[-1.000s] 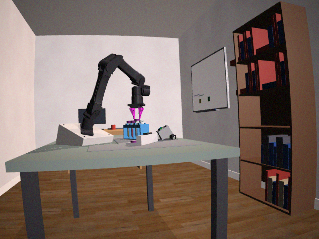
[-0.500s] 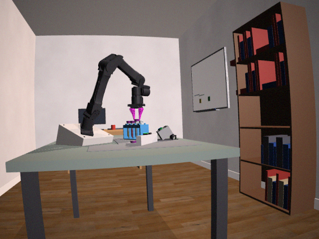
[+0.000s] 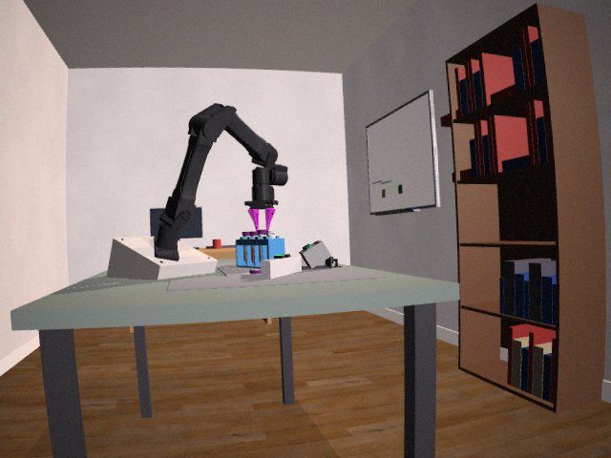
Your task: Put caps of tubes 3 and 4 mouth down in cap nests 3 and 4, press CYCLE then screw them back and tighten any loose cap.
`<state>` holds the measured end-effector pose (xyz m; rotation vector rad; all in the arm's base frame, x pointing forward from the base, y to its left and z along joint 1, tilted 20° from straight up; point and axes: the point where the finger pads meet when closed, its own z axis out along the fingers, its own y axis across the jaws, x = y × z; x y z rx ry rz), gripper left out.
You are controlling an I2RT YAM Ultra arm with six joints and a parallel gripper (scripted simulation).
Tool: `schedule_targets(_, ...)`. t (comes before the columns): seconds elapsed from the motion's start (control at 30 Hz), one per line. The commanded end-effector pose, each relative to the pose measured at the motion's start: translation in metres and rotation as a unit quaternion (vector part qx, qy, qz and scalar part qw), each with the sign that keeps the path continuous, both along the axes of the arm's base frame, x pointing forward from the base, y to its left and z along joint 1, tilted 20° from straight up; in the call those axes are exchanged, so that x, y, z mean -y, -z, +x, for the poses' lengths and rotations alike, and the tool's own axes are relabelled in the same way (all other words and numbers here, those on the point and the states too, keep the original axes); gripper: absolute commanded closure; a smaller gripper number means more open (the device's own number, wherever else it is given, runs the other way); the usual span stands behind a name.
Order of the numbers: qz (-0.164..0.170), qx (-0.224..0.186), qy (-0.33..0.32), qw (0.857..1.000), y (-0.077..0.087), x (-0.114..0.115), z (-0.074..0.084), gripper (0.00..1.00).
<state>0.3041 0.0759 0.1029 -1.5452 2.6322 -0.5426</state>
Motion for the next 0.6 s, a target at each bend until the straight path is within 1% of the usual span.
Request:
schedule_targets(0.0,0.003,0.005,-0.003,1.000,-0.0026,-0.0018,0.0018,1.00)
schedule_targets(0.1,0.003,0.005,-0.003,1.000,-0.0026,-0.0018,0.0017,1.00)
schedule_targets(0.13,0.003,0.005,-0.003,1.000,-0.0026,-0.0018,0.0017,0.51)
schedule_targets(0.57,0.003,0.005,-0.003,1.000,-0.0026,-0.0017,0.0017,0.51)
